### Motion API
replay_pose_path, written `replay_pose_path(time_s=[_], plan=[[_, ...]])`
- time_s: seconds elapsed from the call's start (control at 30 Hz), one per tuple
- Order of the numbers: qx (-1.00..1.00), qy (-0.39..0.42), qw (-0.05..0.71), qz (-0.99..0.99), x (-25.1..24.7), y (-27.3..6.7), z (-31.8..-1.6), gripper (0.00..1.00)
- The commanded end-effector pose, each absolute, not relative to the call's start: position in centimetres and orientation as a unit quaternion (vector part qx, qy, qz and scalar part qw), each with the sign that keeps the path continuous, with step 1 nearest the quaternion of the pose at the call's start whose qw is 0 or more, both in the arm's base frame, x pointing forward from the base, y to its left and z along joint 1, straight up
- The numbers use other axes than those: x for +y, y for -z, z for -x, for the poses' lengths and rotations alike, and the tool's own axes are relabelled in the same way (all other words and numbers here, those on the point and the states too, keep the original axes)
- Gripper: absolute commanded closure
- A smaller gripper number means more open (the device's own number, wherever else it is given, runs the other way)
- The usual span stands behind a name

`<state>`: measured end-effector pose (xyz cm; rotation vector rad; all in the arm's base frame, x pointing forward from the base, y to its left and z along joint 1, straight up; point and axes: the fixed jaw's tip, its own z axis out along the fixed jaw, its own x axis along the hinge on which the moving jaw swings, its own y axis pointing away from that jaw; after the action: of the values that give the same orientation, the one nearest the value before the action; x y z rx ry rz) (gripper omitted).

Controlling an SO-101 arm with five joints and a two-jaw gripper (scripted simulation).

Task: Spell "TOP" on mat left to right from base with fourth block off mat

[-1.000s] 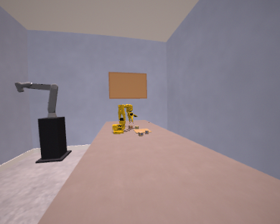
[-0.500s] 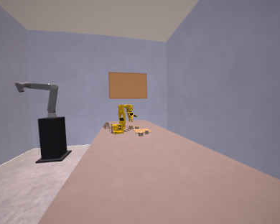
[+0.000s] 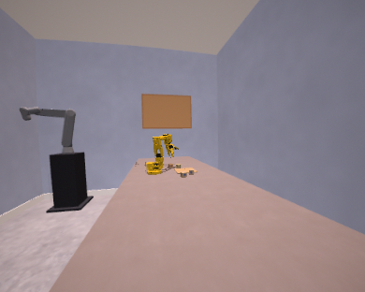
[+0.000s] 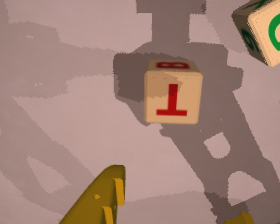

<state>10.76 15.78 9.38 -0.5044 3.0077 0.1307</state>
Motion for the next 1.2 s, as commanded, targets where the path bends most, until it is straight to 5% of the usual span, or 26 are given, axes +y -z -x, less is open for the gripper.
replay_pose_path(time_s=[0.0, 0.43, 1.17], plan=[[0.974, -0.111, 0.112, 0.163, 16.4, -12.6, -11.1, 0.65], [0.945, -0.201, 0.203, 0.158, 15.8, -17.0, -10.6, 0.65], [0.941, -0.205, 0.211, 0.165, 15.7, -17.3, -10.6, 0.65]])
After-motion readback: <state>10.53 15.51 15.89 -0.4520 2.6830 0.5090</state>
